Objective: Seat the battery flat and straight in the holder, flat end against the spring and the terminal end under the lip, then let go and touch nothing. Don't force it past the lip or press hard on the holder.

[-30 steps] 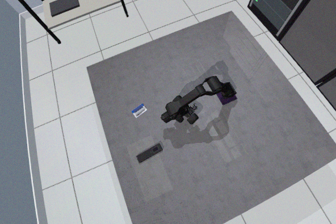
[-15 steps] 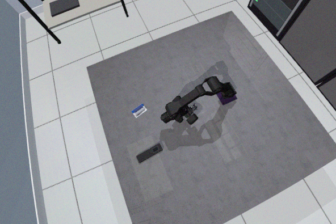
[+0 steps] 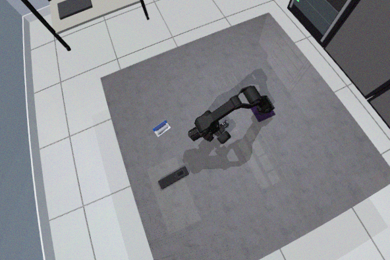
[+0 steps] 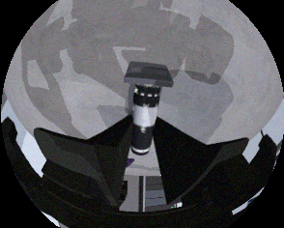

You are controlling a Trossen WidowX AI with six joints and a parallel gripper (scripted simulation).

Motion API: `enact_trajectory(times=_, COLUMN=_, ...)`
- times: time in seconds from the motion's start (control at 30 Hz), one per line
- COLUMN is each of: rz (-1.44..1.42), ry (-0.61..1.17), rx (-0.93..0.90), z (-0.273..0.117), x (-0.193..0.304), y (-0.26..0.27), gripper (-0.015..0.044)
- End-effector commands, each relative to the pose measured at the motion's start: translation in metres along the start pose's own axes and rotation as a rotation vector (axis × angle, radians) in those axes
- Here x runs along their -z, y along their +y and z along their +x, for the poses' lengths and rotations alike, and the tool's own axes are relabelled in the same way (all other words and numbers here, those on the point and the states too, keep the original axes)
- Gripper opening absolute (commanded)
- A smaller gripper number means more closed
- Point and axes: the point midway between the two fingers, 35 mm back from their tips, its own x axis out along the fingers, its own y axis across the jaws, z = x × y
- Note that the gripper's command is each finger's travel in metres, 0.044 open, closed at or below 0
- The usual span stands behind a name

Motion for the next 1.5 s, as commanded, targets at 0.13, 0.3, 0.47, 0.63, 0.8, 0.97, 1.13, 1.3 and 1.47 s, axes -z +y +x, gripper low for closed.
enact_trajectory(times=0.13, rz=-0.003, ry=-0.061, rx=-0.005, z=0.0002, x=-0.0016, y=0.0002, gripper=0.0061)
enact_trajectory(times=0.3, rz=-0.003, ry=-0.087, rx=-0.006, z=0.0013, x=-0.0009, y=0.0001, gripper=0.0061)
enact_trajectory(times=0.47, rz=-0.003, ry=-0.113, rx=-0.007, z=0.0023, x=-0.0003, y=0.0001, gripper=0.0061)
enact_trajectory(times=0.63, rz=-0.003, ry=-0.138, rx=-0.007, z=0.0034, x=0.0004, y=0.0001, gripper=0.0061)
enact_trajectory(times=0.8, rz=-0.004, ry=-0.164, rx=-0.007, z=0.0045, x=0.0011, y=0.0, gripper=0.0061)
enact_trajectory(times=0.97, rz=-0.004, ry=-0.19, rx=-0.007, z=0.0056, x=0.0019, y=0.0, gripper=0.0061)
enact_trajectory(times=1.13, rz=-0.005, ry=-0.216, rx=-0.007, z=0.0067, x=0.0026, y=0.0, gripper=0.0061)
enact_trajectory(times=1.3, rz=-0.006, ry=-0.241, rx=-0.007, z=0.0078, x=0.0033, y=0.0, gripper=0.0061)
enact_trajectory(times=1.47, rz=-0.007, ry=-0.267, rx=-0.006, z=0.009, x=0.004, y=0.0, gripper=0.0061)
